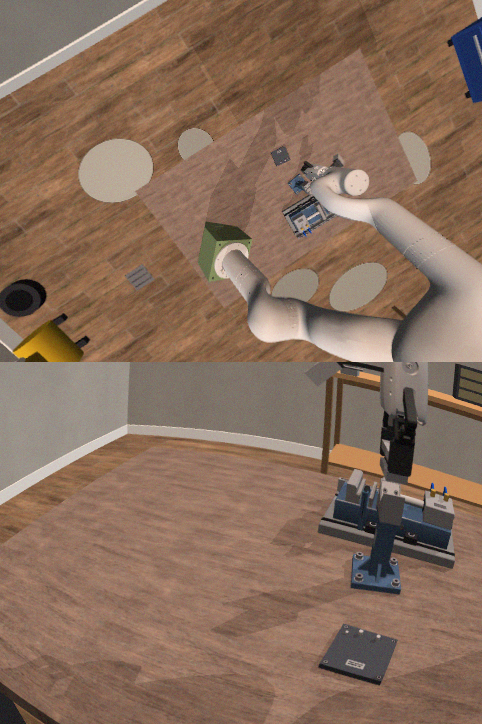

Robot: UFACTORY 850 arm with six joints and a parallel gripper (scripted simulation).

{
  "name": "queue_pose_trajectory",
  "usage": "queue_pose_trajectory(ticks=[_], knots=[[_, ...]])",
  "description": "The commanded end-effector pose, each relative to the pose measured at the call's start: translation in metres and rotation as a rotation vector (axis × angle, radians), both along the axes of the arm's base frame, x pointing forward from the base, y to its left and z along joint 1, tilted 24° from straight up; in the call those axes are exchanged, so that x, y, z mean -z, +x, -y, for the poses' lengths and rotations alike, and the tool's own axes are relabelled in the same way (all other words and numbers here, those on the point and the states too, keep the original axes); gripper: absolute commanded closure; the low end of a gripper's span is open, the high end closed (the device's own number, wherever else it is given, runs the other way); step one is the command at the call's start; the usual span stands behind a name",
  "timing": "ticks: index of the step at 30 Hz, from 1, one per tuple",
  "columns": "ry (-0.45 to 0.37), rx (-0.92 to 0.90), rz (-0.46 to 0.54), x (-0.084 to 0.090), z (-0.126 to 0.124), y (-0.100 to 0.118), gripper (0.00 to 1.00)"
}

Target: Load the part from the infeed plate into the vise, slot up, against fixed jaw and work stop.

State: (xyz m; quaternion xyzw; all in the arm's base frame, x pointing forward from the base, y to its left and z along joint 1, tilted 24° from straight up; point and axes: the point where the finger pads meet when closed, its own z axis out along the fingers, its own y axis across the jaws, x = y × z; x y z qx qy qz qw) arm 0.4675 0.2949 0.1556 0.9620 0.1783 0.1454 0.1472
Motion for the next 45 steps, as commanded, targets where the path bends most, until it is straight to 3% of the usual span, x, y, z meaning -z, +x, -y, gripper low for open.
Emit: queue_pose_trajectory(ticks=[1,45], knots=[[0.012,0.028,0.014,-0.001,0.001,0.001,1.0],[0.329,0.893,0.232,-0.019,0.06,0.008,1.0]])
